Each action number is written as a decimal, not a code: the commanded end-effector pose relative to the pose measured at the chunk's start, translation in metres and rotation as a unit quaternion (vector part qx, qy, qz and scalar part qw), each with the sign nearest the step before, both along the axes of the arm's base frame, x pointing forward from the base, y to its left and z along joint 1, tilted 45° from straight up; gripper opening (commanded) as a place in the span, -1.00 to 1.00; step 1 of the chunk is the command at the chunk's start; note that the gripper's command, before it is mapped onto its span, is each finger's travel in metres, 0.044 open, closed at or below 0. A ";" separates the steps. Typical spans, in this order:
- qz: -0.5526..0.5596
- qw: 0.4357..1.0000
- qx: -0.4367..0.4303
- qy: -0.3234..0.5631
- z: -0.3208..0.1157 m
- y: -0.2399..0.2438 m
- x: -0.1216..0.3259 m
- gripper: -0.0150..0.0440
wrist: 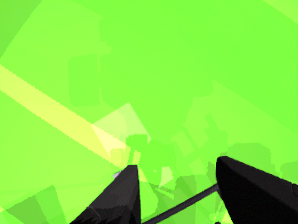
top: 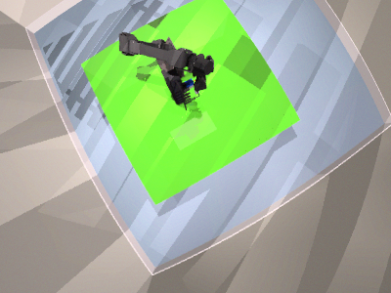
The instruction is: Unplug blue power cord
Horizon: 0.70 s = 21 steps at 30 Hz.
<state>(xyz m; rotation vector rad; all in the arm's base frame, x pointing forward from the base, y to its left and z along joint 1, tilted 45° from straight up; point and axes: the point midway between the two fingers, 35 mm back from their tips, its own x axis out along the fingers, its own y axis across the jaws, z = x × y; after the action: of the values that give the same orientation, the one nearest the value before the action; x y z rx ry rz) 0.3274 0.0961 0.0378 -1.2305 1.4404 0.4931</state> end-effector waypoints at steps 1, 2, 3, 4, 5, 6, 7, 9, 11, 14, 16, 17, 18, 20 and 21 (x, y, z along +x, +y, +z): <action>0.070 0.978 -0.134 0.144 -0.018 -0.025 -0.035 0.05; 0.086 0.967 -0.161 0.176 -0.020 -0.031 -0.042 0.05; 0.095 0.960 -0.177 0.196 -0.020 -0.034 -0.046 0.05; 0.099 0.957 -0.182 0.202 -0.020 -0.035 -0.047 0.05; 0.099 0.957 -0.182 0.202 -0.020 -0.035 -0.047 0.05; 0.099 0.957 -0.182 0.202 -0.020 -0.035 -0.047 0.05; 0.099 0.957 -0.182 0.202 -0.020 -0.035 -0.047 0.05; 0.099 0.957 -0.182 0.202 -0.020 -0.035 -0.047 0.05; 0.099 0.957 -0.182 0.202 -0.020 -0.035 -0.047 0.05; 0.099 0.957 -0.182 0.202 -0.021 -0.034 -0.048 0.05; 0.099 0.957 -0.182 0.202 -0.020 -0.035 -0.048 0.05; 0.099 0.957 -0.182 0.202 -0.019 -0.036 -0.048 0.05; 0.099 0.957 -0.182 0.202 -0.018 -0.037 -0.048 0.05; 0.099 0.957 -0.182 0.202 -0.016 -0.039 -0.048 0.05; 0.099 0.957 -0.182 0.202 -0.015 -0.040 -0.048 0.05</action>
<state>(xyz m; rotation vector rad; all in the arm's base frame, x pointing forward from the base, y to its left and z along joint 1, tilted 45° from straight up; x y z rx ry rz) 0.2791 0.0596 0.0182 -1.6371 1.8230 0.6636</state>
